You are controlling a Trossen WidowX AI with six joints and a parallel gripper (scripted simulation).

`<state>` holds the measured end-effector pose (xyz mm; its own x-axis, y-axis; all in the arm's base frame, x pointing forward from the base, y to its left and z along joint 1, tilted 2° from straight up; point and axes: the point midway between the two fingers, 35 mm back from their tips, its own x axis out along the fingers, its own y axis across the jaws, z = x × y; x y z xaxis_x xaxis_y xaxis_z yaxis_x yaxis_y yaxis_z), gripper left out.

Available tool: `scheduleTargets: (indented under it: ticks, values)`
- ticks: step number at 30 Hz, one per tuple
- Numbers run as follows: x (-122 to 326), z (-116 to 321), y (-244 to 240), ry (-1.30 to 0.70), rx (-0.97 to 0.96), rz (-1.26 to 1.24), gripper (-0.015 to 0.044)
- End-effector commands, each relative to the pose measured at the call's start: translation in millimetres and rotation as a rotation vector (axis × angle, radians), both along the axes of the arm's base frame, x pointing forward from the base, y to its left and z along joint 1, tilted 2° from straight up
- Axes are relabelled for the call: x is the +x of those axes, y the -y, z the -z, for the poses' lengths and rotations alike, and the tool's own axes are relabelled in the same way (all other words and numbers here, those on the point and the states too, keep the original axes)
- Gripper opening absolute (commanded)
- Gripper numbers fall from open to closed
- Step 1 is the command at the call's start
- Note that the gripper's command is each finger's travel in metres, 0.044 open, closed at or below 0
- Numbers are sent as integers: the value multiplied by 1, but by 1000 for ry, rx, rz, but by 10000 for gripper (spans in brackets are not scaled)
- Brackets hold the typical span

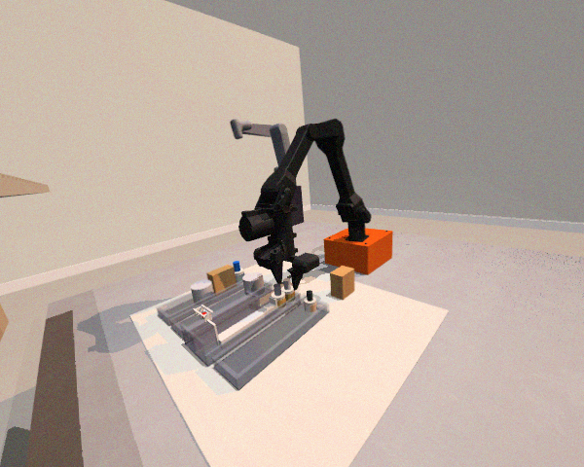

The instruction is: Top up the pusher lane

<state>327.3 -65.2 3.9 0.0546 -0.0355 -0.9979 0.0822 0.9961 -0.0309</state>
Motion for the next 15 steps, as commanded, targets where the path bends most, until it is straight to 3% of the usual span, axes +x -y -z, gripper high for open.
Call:
scheduleTargets:
  ticks: [1, 15]
  values:
    - [-1, -2, 0, 0, -1, 1, 271]
    - [-41, -2, -2, -4, -1, 1, 271]
